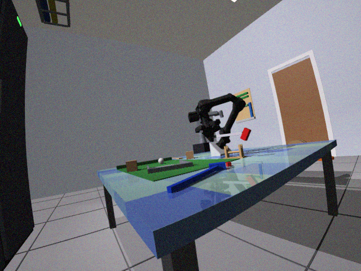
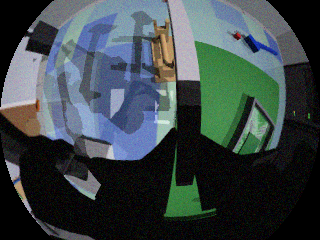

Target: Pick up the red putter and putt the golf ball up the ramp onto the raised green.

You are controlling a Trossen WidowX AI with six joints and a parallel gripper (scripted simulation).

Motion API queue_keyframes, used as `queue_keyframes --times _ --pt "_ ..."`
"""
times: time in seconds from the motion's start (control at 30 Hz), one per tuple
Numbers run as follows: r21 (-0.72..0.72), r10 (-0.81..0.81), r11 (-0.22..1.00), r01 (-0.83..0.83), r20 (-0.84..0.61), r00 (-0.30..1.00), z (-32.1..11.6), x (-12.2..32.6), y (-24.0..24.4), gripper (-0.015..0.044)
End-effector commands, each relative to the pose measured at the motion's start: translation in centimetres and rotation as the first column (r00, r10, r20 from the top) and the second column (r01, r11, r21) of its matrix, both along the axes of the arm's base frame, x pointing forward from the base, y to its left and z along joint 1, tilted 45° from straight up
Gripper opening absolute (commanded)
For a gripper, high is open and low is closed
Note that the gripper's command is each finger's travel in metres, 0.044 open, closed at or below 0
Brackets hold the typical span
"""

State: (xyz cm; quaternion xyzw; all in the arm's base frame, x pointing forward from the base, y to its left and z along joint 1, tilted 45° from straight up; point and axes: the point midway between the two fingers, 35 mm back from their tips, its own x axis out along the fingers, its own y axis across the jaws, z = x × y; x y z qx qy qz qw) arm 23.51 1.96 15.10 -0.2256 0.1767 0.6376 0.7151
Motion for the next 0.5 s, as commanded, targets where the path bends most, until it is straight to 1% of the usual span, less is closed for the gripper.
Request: queue_keyframes --times 0.0,0.07,0.13,0.3,0.47 --pt "-0.005 -0.019 1.0 0.019 -0.001 1.0 1.5 -0.5 -1.1 0.0" --pt "-0.005 -0.02 1.0 0.02 -0.001 1.0 1.6 -0.5 -1.2 0.0" --pt "-0.005 -0.033 0.999 0.033 -0.023 0.999 0.8 -0.1 -1.1 0.0" --pt "-0.027 -0.149 0.989 0.146 -0.177 0.973 -0.7 0.8 -3.6 0.0" --pt "-0.063 -0.265 0.964 0.259 -0.326 0.907 -2.4 1.4 -6.2 0.0"
